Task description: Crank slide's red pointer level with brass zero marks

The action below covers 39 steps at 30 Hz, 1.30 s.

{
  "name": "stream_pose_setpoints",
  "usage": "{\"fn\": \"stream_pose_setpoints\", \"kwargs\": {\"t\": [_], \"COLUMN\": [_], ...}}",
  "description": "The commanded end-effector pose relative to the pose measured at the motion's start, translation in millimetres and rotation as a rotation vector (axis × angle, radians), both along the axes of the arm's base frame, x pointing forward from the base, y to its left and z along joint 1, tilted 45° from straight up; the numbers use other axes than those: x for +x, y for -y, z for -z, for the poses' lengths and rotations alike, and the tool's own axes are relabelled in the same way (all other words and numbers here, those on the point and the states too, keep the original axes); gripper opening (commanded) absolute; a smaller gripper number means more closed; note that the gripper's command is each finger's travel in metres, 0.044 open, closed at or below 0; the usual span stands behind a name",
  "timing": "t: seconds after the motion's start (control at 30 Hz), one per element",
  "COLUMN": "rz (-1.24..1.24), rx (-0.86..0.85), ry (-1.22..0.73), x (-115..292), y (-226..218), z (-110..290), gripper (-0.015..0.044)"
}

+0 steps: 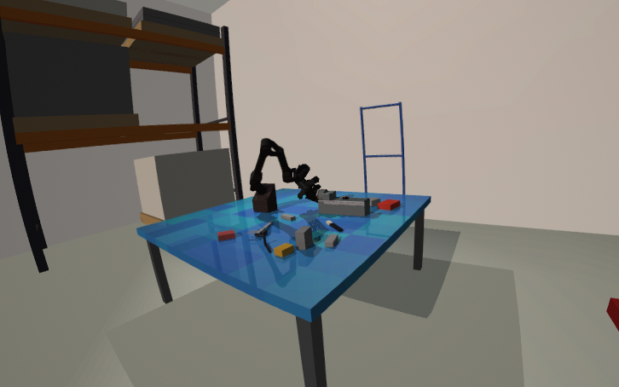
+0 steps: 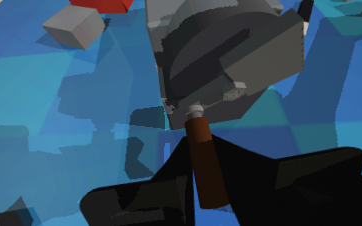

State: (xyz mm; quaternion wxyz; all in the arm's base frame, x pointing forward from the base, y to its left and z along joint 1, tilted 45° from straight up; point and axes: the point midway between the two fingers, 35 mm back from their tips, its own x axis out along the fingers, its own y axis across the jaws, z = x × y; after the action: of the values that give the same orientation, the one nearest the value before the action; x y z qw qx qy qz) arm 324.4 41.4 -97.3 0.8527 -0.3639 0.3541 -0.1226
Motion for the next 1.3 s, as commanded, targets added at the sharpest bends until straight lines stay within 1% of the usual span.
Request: {"fn": "stream_pose_setpoints", "kwargs": {"t": [0.0,0.77,1.27], "rz": [-0.020,-0.020,-0.020], "rx": [0.008,0.010,0.010], "ry": [-0.002,-0.002,-0.003], "x": [-1,-1,-1], "y": [-9,-27,-29], "z": [-1,-18,-36], "gripper": [0.0000,0.0000,0.0000]}}
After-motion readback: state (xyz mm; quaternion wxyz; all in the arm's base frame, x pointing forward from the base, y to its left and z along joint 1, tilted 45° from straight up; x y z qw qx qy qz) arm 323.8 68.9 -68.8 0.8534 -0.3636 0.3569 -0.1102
